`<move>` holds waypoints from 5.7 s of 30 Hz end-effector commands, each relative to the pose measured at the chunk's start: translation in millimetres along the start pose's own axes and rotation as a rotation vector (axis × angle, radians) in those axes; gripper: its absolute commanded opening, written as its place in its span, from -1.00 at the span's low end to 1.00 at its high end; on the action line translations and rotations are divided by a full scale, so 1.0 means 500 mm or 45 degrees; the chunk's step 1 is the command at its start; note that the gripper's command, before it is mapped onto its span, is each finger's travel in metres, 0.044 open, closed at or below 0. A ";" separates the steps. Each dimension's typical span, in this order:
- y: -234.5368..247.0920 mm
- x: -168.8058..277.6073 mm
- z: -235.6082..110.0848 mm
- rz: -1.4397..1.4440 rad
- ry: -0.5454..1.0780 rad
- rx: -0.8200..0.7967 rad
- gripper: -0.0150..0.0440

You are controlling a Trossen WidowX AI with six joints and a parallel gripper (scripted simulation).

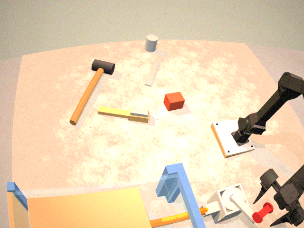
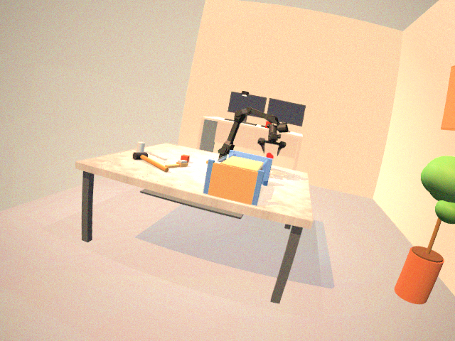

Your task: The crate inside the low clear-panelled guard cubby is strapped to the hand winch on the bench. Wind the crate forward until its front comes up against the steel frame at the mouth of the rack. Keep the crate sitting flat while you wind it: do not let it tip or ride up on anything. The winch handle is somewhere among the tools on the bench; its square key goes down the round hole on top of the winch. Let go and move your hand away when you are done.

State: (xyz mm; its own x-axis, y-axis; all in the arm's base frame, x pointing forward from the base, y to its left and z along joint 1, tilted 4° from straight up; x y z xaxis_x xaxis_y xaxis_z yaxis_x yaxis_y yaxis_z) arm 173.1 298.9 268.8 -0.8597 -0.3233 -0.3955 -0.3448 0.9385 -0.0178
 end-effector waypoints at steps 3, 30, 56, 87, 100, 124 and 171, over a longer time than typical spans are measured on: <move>0.000 0.012 0.022 0.000 0.006 0.012 1.00; 0.002 0.024 0.044 -0.002 0.003 0.001 0.02; 0.001 0.037 0.048 0.000 0.007 0.012 -0.49; -0.012 0.113 0.016 0.000 0.012 0.012 -0.49; -0.030 0.147 0.003 0.000 0.013 0.013 -0.49; -0.081 0.199 -0.014 -0.001 0.016 0.015 -0.49; -0.253 0.231 -0.011 -0.005 0.017 0.024 -0.49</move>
State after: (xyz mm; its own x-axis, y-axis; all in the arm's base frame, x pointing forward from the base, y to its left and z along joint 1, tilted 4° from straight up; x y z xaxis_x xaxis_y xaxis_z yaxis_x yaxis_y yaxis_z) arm 110.0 148.3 236.5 -0.8602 -0.3356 -0.3839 -0.3617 0.9323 -0.0045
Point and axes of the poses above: the point midway between the two fingers, 35 mm back from their tips, its own z axis out along the fingers, its own y axis across the jaws, x = y × z, the point moved 9 cm from there along -z, back along the fingers, and after that the axes turned 15 degrees about -z, right-handed, at the moved point
